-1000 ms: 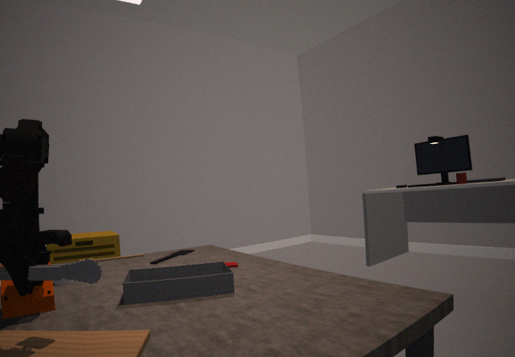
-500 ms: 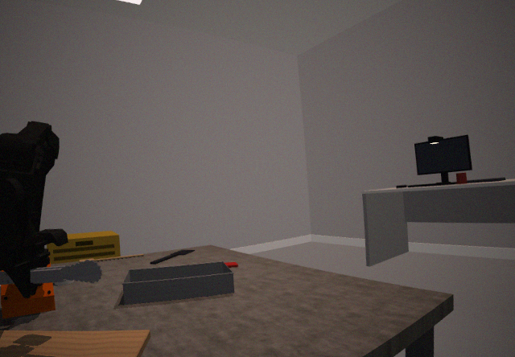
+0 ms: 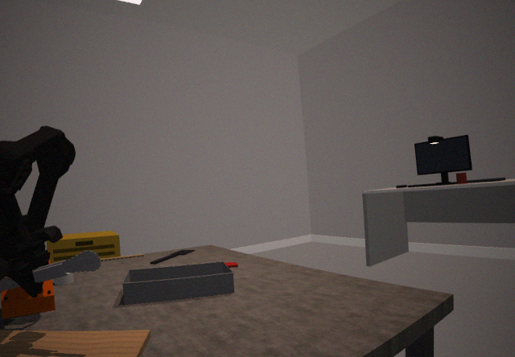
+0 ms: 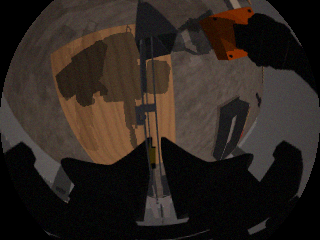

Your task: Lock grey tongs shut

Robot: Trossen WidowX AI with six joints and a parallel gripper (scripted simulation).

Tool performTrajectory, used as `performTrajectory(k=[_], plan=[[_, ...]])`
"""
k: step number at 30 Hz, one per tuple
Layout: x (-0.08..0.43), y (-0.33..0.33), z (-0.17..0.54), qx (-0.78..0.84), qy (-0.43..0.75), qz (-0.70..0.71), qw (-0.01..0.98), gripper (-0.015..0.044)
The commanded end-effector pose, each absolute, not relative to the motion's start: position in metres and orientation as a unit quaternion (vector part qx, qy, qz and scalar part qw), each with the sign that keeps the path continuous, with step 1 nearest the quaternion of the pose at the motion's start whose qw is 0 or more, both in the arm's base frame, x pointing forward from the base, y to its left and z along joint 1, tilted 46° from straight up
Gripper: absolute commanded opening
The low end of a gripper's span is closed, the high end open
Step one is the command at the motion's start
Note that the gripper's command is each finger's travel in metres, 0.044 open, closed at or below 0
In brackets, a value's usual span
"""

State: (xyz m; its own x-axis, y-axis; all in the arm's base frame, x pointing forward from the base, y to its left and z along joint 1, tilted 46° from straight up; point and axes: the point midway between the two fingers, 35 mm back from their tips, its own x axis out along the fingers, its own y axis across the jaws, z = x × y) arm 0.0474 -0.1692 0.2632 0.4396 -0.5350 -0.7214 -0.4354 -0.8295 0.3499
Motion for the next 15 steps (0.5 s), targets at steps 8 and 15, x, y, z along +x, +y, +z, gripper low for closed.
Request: performTrajectory(k=[8, 15], plan=[[0.0503, -0.1654, 0.2611, 0.883, -0.267, -0.378, 0.08, -0.015], [0.0494, -0.1661, 0.2654, 0.898, -0.276, -0.326, 0.106, -0.015]])
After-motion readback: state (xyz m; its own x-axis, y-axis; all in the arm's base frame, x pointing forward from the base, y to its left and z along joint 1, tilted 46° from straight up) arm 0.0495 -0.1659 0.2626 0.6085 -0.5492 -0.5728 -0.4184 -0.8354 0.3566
